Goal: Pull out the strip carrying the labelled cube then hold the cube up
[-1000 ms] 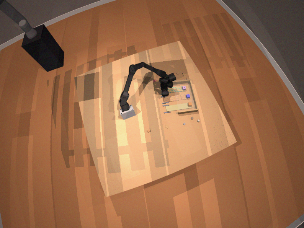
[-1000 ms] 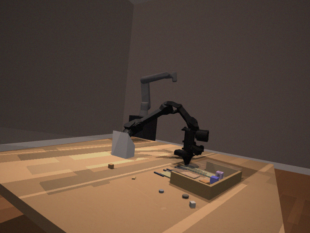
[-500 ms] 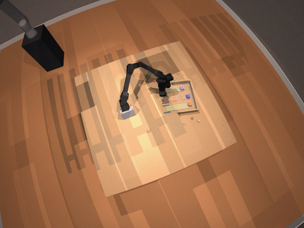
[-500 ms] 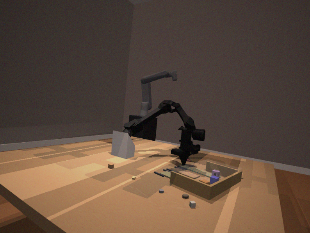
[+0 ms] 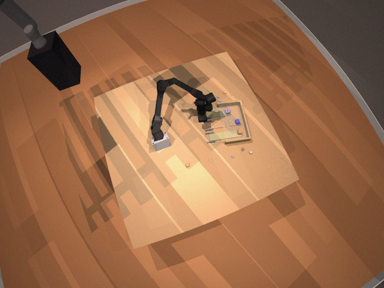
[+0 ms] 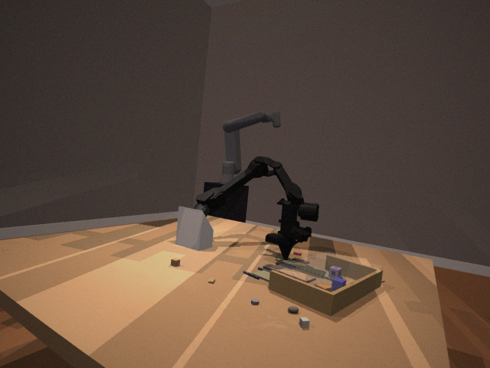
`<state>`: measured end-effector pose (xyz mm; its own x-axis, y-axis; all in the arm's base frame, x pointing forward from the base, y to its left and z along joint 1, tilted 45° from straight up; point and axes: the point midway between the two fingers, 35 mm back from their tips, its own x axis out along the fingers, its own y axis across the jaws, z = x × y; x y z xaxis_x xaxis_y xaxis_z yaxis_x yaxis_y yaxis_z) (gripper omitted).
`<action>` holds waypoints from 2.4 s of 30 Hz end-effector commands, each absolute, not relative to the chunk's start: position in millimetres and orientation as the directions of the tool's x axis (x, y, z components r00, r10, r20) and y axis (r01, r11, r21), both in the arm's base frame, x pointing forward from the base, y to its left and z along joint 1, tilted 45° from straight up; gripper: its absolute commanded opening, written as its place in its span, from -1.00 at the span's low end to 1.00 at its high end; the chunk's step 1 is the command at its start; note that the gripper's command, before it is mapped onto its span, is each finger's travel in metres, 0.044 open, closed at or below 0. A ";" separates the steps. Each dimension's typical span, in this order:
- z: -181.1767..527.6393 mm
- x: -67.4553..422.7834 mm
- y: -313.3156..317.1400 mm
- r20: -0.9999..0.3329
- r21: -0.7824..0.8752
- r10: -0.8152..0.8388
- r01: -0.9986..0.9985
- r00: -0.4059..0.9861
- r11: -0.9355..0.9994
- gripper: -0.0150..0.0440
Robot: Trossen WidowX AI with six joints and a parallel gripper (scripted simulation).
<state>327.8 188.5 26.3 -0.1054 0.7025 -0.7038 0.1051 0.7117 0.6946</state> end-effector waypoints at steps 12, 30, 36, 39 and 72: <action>25.9 297.9 189.8 -0.704 0.689 0.699 0.119 -0.125 0.715 -0.49; 29.8 271.0 189.2 -0.704 0.689 0.699 0.120 -0.126 0.715 -0.49; 31.1 262.2 189.1 -0.704 0.689 0.699 0.120 -0.127 0.715 -0.49; 31.8 257.8 189.0 -0.704 0.689 0.699 0.120 -0.127 0.715 -0.49; 39.1 209.4 188.0 -0.703 0.688 0.699 0.122 -0.129 0.715 -0.49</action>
<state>222.8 187.4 42.8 -0.1035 0.7053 -0.7013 0.1089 0.7089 0.6968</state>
